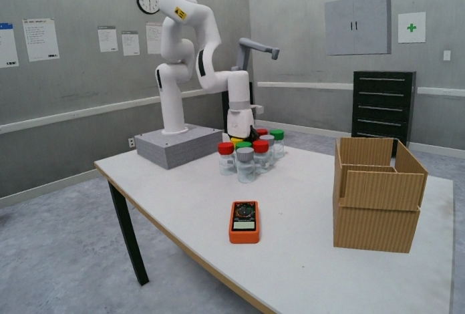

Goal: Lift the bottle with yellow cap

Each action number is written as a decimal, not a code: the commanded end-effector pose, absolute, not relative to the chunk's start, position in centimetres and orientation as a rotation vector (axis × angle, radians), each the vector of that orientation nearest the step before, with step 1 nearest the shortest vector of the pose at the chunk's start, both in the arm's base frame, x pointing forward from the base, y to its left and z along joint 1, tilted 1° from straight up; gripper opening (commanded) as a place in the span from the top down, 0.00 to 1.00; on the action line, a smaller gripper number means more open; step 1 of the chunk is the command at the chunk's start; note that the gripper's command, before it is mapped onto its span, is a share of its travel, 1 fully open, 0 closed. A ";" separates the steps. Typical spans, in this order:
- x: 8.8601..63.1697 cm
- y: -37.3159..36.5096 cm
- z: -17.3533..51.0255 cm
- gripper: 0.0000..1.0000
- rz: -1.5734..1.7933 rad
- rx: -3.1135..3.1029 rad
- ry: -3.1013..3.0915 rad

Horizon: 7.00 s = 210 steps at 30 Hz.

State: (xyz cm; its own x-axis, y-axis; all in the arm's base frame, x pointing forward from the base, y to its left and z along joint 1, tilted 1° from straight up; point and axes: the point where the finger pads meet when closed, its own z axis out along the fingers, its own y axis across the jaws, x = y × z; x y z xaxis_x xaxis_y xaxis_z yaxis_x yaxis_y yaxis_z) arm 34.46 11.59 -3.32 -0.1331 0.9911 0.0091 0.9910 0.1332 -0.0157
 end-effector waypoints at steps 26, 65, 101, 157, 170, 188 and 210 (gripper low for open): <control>34.9 9.7 -3.2 0.21 0.004 -2.059 -2.353; 34.9 9.6 0.1 0.21 0.005 -2.058 -2.353; 35.0 9.6 0.0 1.00 0.003 -2.059 -2.354; 35.0 9.6 1.5 1.00 0.002 -2.059 -2.354; 35.0 9.6 3.0 1.00 0.003 -2.059 -2.354; 35.0 9.6 5.0 1.00 0.003 -2.059 -2.354; 35.0 9.6 5.9 1.00 0.003 -2.059 -2.354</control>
